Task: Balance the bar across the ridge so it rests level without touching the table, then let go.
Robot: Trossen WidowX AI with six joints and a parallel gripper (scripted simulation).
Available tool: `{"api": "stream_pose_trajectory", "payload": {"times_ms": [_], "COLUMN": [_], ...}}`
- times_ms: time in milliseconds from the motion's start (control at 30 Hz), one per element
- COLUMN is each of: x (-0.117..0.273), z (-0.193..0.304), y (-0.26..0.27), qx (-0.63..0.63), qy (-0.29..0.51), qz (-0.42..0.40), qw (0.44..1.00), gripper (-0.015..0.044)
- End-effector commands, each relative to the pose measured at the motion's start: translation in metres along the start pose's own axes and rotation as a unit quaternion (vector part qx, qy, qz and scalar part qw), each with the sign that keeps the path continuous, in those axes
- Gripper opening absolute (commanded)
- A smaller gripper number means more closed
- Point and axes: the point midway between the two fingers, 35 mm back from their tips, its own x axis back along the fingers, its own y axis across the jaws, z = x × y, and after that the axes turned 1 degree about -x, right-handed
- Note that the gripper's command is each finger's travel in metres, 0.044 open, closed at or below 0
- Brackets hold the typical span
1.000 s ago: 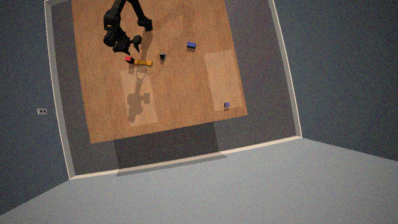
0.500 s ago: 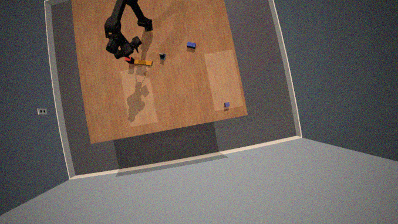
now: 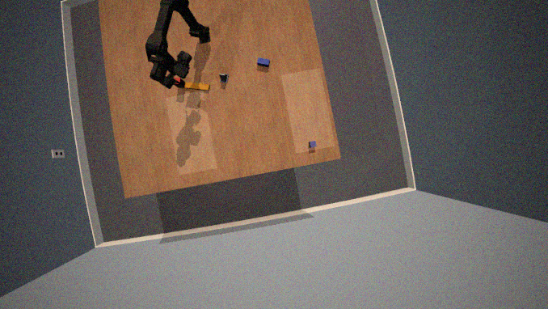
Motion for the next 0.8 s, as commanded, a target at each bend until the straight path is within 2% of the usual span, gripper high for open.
{"api": "stream_pose_trajectory", "payload": {"times_ms": [0, 367, 633, 767], "x": [-0.008, -0.027, -0.028, -0.043], "z": [0.006, 0.02, 0.02, 0.021], "y": [0.0, -0.001, -0.001, -0.003], "qx": [0.065, 0.216, 0.219, 0.219], "qy": [0.023, 0.065, 0.065, 0.065], "qz": [-0.015, -0.057, -0.058, -0.058], "qw": [0.997, 0.973, 0.972, 0.972], "gripper": [0.0315, 0.0315, 0.0315, 0.0315]}}
